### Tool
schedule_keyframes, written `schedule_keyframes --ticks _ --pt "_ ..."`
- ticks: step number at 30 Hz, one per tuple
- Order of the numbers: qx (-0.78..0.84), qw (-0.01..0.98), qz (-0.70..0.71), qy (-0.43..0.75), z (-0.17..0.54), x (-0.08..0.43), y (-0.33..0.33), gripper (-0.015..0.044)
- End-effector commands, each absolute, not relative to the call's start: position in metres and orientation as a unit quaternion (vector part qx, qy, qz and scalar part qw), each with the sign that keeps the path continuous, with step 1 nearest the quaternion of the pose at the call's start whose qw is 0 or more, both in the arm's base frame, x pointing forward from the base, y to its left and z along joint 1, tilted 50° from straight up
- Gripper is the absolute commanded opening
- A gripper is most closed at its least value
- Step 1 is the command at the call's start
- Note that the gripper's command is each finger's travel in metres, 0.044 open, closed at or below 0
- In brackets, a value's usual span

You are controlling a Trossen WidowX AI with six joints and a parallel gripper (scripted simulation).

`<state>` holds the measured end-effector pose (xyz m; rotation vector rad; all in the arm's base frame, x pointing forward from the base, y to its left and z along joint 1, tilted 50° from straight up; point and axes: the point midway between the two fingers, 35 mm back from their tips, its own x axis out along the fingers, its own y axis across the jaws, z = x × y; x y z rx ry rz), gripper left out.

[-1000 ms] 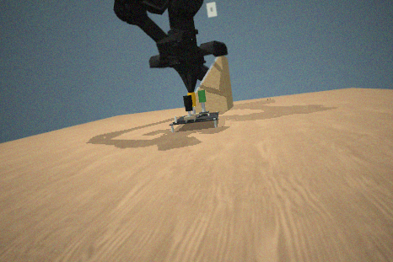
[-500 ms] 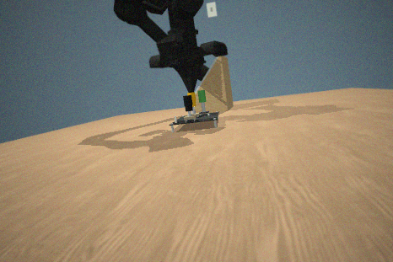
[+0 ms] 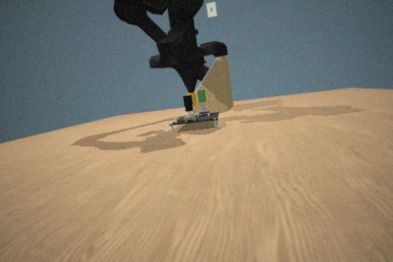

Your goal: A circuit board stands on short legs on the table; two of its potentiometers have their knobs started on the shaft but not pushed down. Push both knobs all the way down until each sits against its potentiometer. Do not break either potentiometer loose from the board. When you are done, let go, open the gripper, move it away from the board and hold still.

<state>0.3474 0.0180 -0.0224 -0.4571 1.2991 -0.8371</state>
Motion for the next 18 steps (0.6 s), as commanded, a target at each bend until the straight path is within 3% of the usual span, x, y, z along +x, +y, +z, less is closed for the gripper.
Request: schedule_keyframes --ticks 1,18 --pt "-0.206 0.691 -0.375 0.582 -0.0233 0.3474 0.0159 0.0" --pt "-0.206 0.691 -0.375 0.582 -0.0256 0.3476 0.0131 0.0"
